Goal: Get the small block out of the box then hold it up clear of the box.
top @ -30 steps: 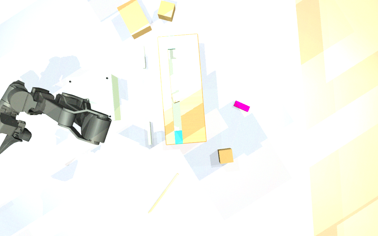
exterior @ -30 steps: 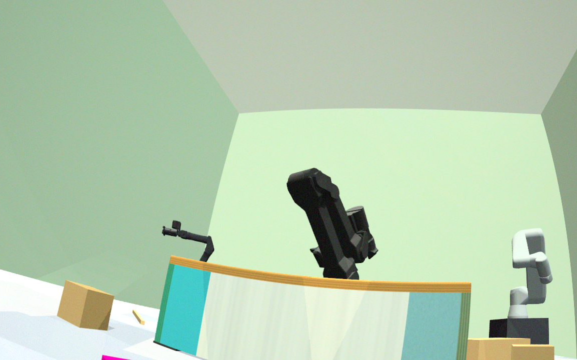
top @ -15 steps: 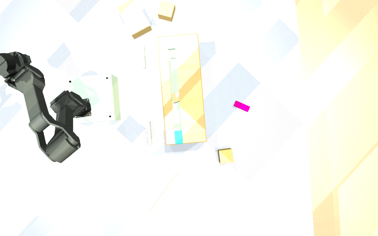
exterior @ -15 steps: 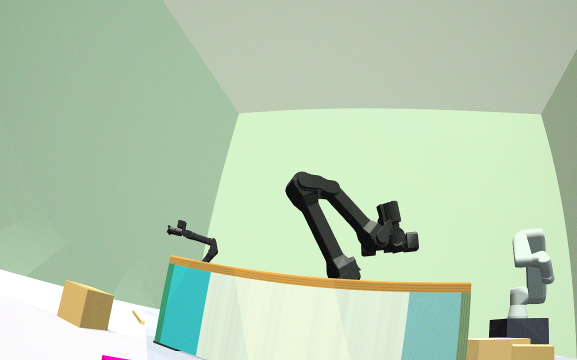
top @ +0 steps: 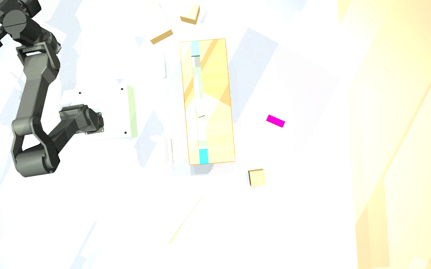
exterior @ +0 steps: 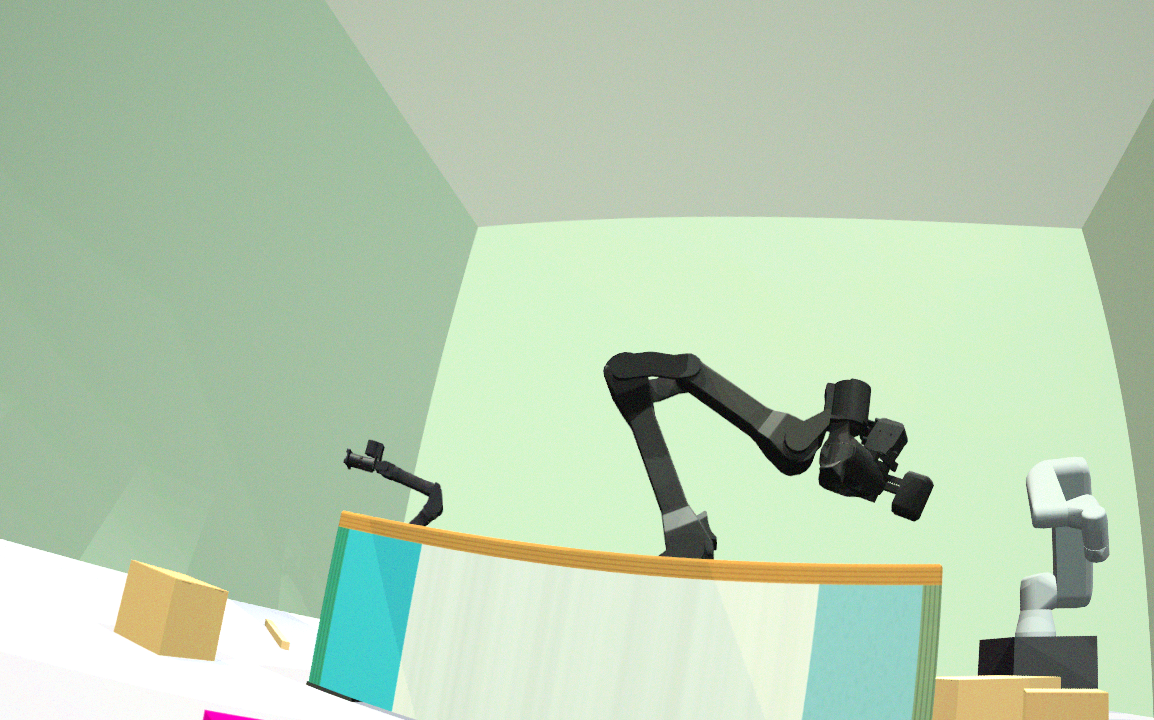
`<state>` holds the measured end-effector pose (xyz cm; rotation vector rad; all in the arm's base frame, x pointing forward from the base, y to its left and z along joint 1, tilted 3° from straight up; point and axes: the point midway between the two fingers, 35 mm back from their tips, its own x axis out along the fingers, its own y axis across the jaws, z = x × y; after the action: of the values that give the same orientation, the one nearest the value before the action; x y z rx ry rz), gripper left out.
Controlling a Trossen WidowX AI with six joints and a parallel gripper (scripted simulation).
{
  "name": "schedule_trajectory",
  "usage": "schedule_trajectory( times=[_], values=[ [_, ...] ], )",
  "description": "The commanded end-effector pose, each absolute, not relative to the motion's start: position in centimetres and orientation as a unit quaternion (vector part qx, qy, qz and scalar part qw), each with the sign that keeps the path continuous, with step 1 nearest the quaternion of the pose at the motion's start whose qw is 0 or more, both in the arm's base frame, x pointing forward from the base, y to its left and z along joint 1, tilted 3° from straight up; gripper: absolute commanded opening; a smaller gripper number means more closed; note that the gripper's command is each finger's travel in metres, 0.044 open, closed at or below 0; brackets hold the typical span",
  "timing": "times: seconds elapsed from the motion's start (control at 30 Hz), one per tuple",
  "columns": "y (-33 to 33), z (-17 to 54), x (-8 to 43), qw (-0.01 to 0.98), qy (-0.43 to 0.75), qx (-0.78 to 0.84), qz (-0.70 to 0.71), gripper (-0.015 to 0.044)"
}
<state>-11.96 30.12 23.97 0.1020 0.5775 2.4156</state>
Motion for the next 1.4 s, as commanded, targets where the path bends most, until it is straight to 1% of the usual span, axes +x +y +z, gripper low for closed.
schedule_trajectory(
  times=[0.0, 0.17, 0.33, 0.4, 0.53, 0.73, 0.9, 1.03, 1.17, 1.3, 1.37],
  values=[
    [33.2, 22.4, -6.3, 0.416, 0.310, 0.056, 0.853, 0.0400],
    [35.0, 20.2, 2.2, 0.526, 0.418, 0.100, 0.734, 0.0400],
    [34.1, 17.9, 10.9, 0.609, 0.507, 0.163, 0.587, 0.0400],
    [32.7, 16.4, 13.3, 0.632, 0.517, 0.166, 0.554, 0.0400],
    [30.3, 15.0, 18.3, 0.663, 0.563, 0.217, 0.443, 0.0400],
    [24.6, 12.9, 25.1, 0.681, 0.615, 0.306, 0.252, 0.0400],
    [17.3, 11.1, 29.6, 0.659, 0.637, 0.395, 0.058, 0.0400],
    [10.7, 10.0, 31.5, 0.611, 0.635, 0.463, -0.097, 0.0400],
    [3.6, 9.1, 31.6, 0.533, 0.614, 0.525, -0.252, 0.0400],
    [-3.2, 8.7, 30.1, 0.431, 0.577, 0.574, -0.390, 0.0400],
    [-5.2, 8.7, 29.2, 0.392, 0.562, 0.587, -0.431, 0.0400]
  ],
)
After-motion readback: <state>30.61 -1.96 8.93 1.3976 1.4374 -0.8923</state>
